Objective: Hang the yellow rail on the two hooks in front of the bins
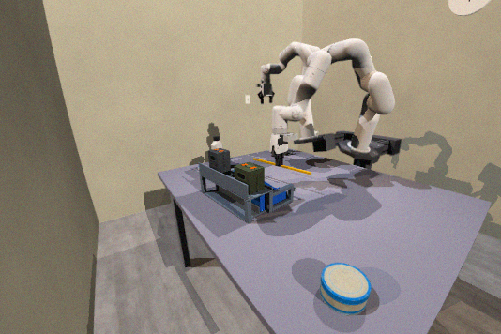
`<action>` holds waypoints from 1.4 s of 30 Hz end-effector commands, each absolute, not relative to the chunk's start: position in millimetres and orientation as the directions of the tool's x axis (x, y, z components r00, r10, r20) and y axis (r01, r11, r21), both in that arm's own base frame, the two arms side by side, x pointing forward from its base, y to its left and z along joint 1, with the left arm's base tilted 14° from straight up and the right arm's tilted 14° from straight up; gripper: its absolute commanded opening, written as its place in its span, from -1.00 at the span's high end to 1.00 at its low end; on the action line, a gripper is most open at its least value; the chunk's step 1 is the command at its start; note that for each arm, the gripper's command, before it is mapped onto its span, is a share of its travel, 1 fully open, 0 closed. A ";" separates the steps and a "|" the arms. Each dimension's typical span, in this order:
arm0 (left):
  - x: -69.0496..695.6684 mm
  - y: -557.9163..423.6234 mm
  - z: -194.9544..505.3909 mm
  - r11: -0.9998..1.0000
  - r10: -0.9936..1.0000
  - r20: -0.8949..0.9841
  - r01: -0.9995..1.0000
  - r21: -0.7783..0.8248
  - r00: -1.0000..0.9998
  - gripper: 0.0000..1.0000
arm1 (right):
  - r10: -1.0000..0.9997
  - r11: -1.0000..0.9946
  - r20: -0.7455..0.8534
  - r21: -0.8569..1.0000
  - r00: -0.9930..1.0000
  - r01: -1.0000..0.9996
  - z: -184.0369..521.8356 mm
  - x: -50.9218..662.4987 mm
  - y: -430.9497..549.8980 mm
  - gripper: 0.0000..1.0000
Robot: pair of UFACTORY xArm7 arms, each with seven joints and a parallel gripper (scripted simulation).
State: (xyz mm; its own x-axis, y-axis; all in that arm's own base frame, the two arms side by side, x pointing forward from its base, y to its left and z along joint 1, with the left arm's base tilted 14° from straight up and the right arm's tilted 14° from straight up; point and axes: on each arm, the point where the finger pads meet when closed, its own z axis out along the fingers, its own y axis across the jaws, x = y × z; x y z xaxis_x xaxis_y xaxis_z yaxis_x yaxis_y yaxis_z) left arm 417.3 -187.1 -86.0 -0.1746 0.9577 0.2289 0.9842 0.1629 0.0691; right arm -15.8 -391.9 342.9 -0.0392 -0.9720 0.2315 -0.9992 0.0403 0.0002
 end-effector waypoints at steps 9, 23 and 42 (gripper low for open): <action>418.9 -189.1 -83.7 0.162 0.959 0.225 0.984 0.073 -0.174 1.00 | -0.971 0.040 0.236 0.000 -0.039 -0.999 344.7 -15.9 -392.4 -1.00; 487.1 -197.0 -82.8 0.096 0.967 0.229 0.994 0.059 -0.107 1.00 | -0.971 0.040 0.236 0.000 -0.039 -0.999 344.7 -15.9 -392.4 -1.00; 500.7 -197.6 -82.4 0.083 0.969 0.229 0.995 0.055 -0.094 1.00 | -0.971 0.040 0.236 0.000 -0.039 -0.999 344.7 -15.9 -392.4 -1.00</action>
